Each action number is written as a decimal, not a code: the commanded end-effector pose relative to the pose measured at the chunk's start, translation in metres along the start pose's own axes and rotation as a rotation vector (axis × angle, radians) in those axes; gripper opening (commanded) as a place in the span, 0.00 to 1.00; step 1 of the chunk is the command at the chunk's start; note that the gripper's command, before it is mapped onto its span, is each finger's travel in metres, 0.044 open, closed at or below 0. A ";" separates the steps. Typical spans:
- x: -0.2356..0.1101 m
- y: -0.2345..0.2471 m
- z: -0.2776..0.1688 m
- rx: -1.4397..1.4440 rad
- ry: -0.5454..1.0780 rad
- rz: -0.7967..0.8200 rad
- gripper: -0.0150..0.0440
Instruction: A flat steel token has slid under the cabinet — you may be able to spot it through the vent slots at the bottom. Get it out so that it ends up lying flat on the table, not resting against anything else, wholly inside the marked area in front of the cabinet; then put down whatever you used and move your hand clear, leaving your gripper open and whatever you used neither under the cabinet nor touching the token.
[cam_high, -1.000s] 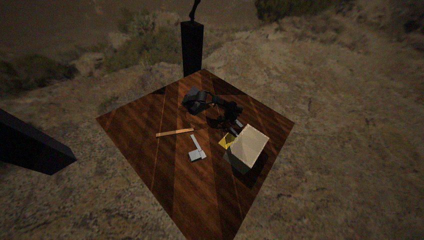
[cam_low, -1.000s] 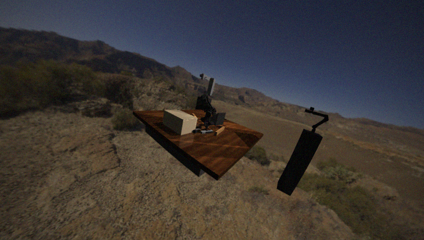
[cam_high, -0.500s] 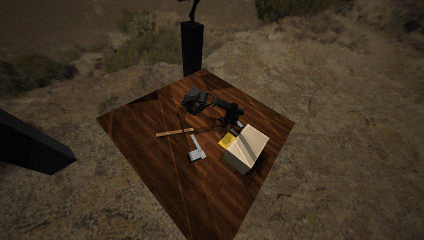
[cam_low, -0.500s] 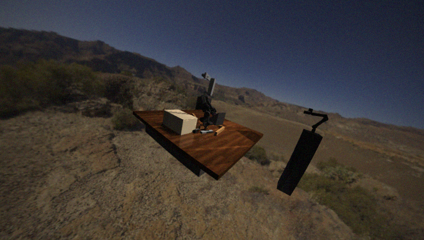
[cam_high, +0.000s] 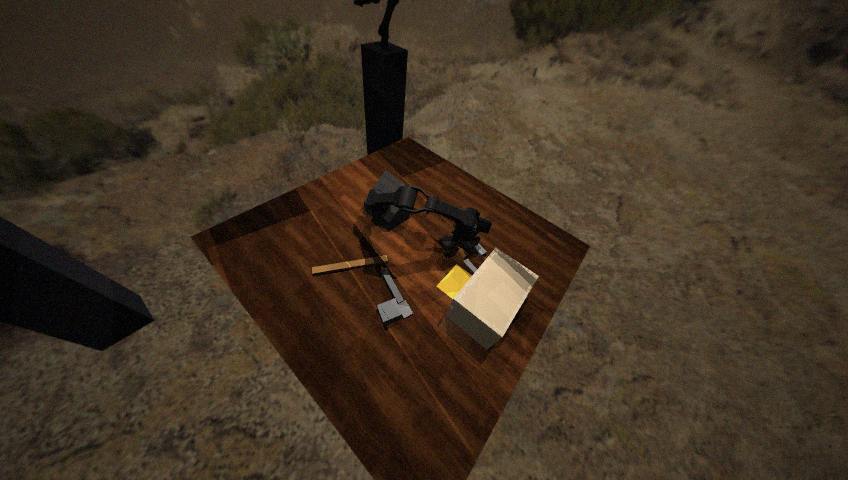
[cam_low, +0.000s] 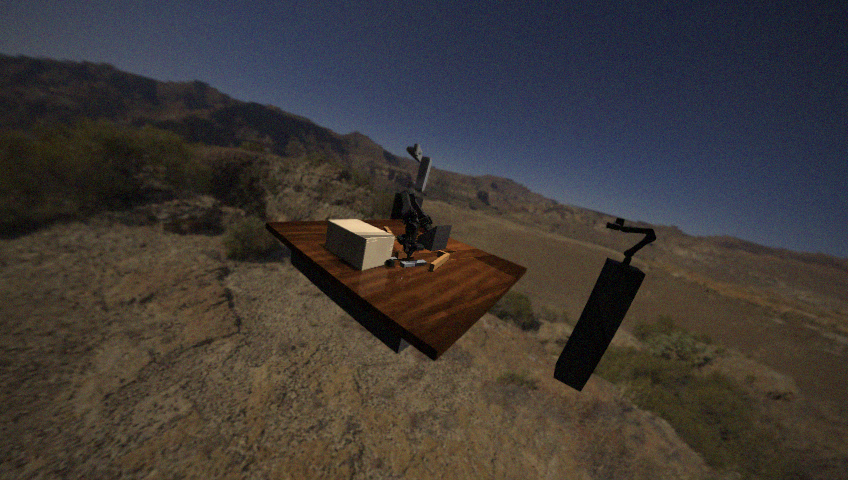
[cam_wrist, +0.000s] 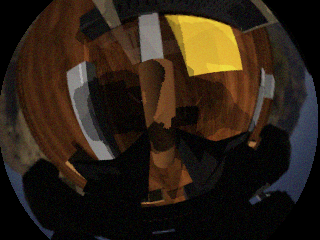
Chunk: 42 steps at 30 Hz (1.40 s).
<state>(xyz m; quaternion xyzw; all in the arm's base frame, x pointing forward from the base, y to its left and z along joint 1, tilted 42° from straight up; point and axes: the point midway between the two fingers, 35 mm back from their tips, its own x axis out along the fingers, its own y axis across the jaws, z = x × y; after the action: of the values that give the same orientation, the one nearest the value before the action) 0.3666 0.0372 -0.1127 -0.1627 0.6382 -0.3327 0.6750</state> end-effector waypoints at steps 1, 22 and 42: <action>0.000 0.001 0.007 0.002 -0.001 0.003 0.25; 0.000 0.001 0.028 0.003 -0.002 0.003 0.25; -0.001 0.000 0.046 0.003 -0.003 0.002 0.25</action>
<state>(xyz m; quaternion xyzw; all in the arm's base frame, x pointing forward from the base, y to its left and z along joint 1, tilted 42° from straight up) 0.4058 0.0292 -0.1068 -0.1621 0.6375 -0.3332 0.6755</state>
